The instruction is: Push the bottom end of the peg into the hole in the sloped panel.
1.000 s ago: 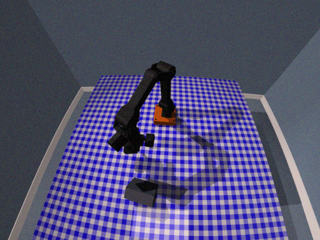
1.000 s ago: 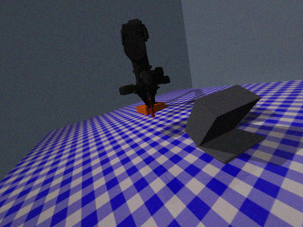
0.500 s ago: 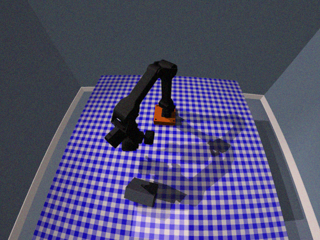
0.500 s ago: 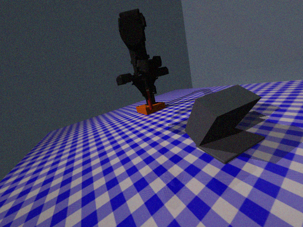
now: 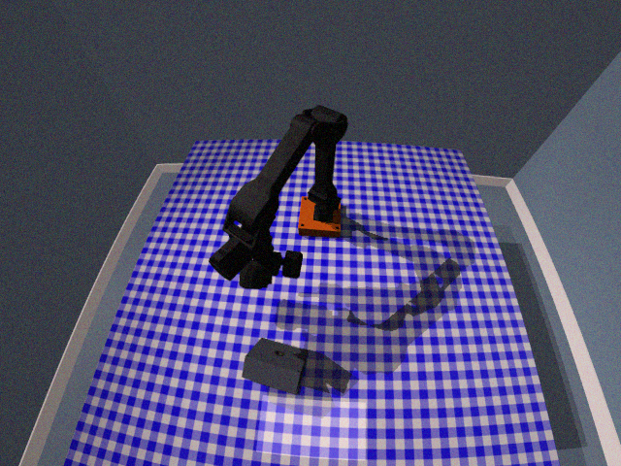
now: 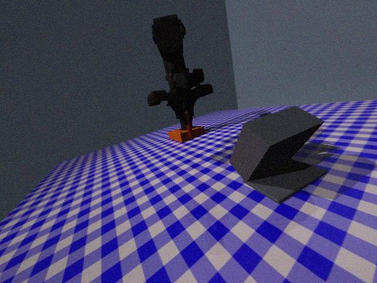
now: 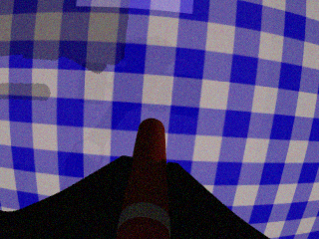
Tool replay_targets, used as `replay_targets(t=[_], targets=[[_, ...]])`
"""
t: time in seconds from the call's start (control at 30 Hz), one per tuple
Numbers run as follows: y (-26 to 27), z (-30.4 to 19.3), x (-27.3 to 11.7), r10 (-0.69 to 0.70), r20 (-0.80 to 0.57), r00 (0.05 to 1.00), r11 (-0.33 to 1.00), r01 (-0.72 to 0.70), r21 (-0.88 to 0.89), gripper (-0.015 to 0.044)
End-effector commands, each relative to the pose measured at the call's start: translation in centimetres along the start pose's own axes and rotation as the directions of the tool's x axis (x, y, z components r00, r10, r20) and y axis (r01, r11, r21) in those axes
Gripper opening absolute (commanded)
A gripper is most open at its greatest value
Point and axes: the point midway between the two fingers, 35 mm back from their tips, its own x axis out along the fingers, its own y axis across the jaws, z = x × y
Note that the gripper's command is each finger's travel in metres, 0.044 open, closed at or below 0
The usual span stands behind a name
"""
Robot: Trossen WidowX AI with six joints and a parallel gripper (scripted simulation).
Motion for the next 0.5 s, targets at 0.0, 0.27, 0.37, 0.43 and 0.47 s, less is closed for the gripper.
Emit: replay_targets(t=[0.0,0.27,0.37,0.43,0.47], targets=[[0.19,0.23,-0.01,-0.005,0.024,1.0,1.0,0.005,0.006,0.0],[0.48,0.72,0.22,-0.022,0.071,0.997,1.0,0.021,0.015,0.0],[0.6,0.91,0.29,-0.028,0.089,0.996,0.999,0.027,0.019,0.0],[0.68,1.03,0.34,-0.032,0.101,0.994,0.999,0.03,0.021,0.0],[0.72,1.09,0.36,-0.034,0.107,0.994,0.999,0.032,0.022,0.0]])
